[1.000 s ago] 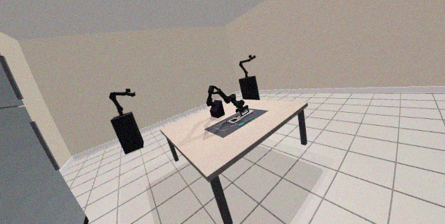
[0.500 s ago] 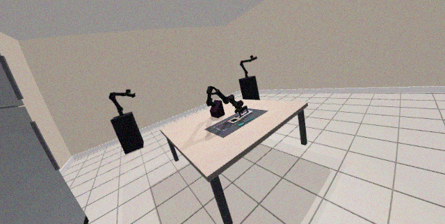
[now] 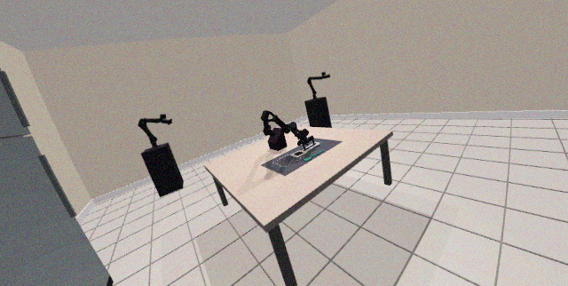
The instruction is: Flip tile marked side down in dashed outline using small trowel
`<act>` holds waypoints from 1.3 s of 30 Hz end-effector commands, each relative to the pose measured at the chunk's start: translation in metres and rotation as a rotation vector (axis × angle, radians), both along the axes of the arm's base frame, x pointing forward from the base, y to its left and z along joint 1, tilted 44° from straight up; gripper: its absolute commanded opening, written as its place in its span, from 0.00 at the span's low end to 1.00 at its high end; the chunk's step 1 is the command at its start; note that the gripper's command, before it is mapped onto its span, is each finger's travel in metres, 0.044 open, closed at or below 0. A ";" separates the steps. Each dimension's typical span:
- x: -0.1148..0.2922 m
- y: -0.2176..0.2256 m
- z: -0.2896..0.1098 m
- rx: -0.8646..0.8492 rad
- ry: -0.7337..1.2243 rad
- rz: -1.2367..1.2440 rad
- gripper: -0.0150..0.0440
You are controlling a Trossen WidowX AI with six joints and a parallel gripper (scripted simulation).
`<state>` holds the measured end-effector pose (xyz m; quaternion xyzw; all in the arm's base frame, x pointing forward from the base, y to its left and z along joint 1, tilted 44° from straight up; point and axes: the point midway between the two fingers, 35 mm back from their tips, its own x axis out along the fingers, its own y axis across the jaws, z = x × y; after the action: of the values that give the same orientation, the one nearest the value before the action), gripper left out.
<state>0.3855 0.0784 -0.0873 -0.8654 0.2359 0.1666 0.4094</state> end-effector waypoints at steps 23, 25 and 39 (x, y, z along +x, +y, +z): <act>-0.002 0.010 0.033 -0.105 -0.026 -0.011 0.25; -0.003 0.011 0.038 -0.105 -0.026 -0.011 0.25; -0.003 0.008 0.068 -0.106 -0.026 -0.011 0.25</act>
<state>0.3814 0.0861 -0.0284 -0.8868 0.2475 0.1433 0.3630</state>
